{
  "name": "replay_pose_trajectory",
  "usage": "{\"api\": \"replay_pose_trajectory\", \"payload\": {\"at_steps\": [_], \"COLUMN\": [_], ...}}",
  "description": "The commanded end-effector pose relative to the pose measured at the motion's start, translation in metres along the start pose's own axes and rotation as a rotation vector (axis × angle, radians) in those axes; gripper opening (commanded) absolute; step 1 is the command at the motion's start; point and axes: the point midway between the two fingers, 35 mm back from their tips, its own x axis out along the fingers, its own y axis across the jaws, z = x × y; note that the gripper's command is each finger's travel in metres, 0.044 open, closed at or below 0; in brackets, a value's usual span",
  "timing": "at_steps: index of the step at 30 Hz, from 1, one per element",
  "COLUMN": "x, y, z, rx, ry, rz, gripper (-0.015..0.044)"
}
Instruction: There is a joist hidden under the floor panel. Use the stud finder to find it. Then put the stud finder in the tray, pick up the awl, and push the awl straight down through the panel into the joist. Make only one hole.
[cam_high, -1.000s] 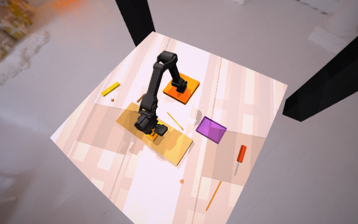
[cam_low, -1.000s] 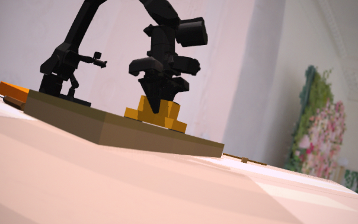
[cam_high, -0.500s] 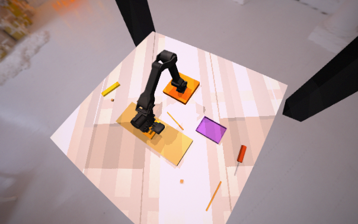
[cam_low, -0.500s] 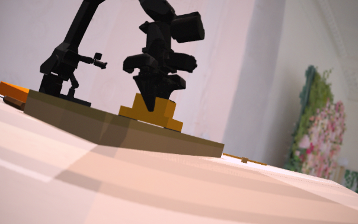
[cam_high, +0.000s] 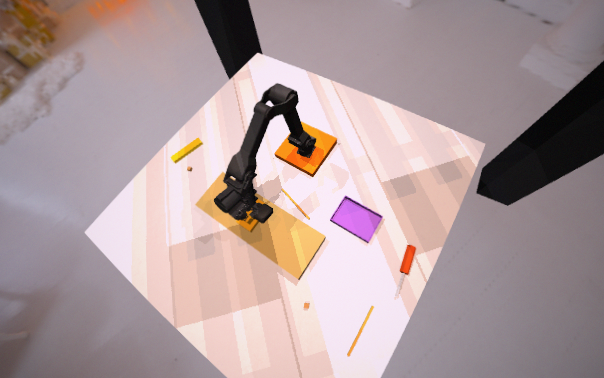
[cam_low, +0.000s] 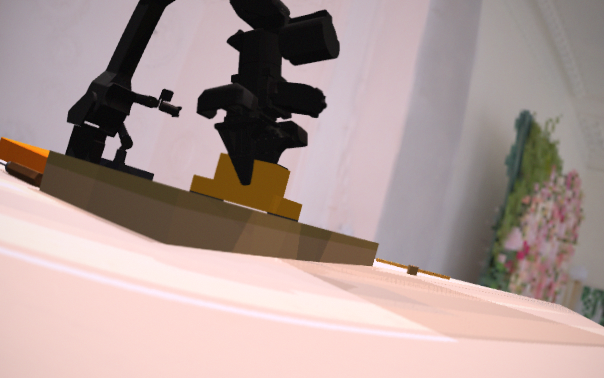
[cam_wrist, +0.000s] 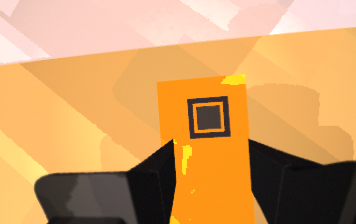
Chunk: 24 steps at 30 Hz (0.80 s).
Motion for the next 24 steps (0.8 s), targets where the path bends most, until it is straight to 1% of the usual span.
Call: {"api": "replay_pose_trajectory", "payload": {"at_steps": [1,24], "x": [0.0,0.0], "y": [-0.007,-0.04], "z": [0.0,0.0], "rx": [-0.001,-0.002], "ry": [0.0,0.0], "rz": [-0.001,-0.005], "gripper": [0.0,0.0]}}
